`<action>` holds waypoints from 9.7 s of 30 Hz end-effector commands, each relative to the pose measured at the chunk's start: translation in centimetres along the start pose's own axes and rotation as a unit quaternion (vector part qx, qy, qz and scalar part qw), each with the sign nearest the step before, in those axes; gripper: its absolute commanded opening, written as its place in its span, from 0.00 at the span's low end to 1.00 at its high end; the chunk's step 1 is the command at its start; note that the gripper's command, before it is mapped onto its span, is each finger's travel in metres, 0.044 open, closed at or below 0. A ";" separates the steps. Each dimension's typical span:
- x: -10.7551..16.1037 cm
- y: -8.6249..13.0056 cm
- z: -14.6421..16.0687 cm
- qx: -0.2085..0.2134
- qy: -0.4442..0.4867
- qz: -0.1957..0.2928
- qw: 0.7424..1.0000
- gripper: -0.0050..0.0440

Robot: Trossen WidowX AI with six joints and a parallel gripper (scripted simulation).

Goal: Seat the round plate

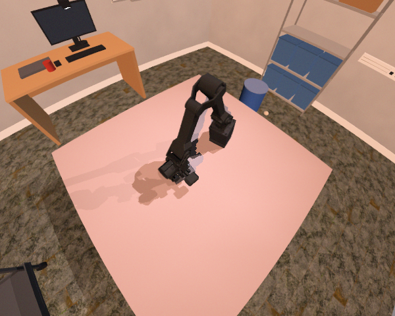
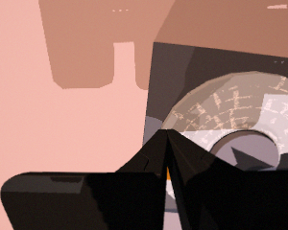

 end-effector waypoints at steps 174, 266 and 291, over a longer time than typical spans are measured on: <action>7.0 0.5 -3.2 0.000 0.001 -0.009 1.000 0.00; 5.8 0.8 -8.1 0.001 0.001 -0.007 1.000 0.00; 4.9 1.1 -8.9 0.002 0.003 -0.010 1.000 0.00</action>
Point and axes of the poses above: the point midway between the two fingers, 35 mm back from their tips, its own y axis back along the fingers, its own z axis across the jaws, x = y × z, the point moved 7 cm from there along y, back along the fingers, and after that the axes turned 2 degrees about y, right-handed, at the moved point
